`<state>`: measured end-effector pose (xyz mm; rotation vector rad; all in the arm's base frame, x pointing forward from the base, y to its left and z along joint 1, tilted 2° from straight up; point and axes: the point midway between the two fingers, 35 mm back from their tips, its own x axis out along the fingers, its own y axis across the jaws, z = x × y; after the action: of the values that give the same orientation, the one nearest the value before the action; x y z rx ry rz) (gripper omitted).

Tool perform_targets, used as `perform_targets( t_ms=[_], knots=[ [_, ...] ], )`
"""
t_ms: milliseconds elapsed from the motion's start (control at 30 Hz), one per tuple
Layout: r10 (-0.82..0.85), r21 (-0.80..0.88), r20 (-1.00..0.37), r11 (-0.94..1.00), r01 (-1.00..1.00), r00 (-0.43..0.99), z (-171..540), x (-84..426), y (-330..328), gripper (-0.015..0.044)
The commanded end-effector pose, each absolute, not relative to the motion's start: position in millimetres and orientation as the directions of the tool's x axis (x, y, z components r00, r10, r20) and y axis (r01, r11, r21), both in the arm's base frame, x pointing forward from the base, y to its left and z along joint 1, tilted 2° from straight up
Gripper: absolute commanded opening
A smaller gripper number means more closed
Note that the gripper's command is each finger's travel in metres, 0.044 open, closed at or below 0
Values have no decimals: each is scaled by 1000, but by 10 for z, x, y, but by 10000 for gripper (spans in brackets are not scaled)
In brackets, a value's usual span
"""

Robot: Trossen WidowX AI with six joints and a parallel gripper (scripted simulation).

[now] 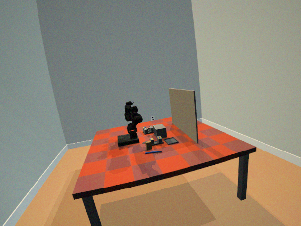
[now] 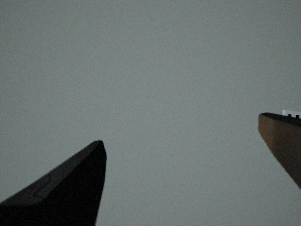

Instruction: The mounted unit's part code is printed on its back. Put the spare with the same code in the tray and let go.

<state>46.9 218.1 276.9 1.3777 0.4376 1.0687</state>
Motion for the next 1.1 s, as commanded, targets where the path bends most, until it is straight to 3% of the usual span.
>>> perform_targets(
  t_ms=[0, 200, 267, 433, 633, 1067],
  knots=[
    [808, 924, 321, -152, -351, 494, 2769, 469, 2181, 426],
    [808, 923, 317, -141, -358, 497, 2775, 477, 2194, 440],
    [808, 911, 279, -52, -410, 518, 2822, 551, 2294, 440],
    [782, 801, 104, 301, -518, 614, 2913, 960, 2620, 440],
    [671, 573, -156, 659, -487, 725, 2873, 1642, 2799, 440],
    [411, 245, -506, 912, -330, 759, 2662, 2590, 2550, 440]
  ],
)
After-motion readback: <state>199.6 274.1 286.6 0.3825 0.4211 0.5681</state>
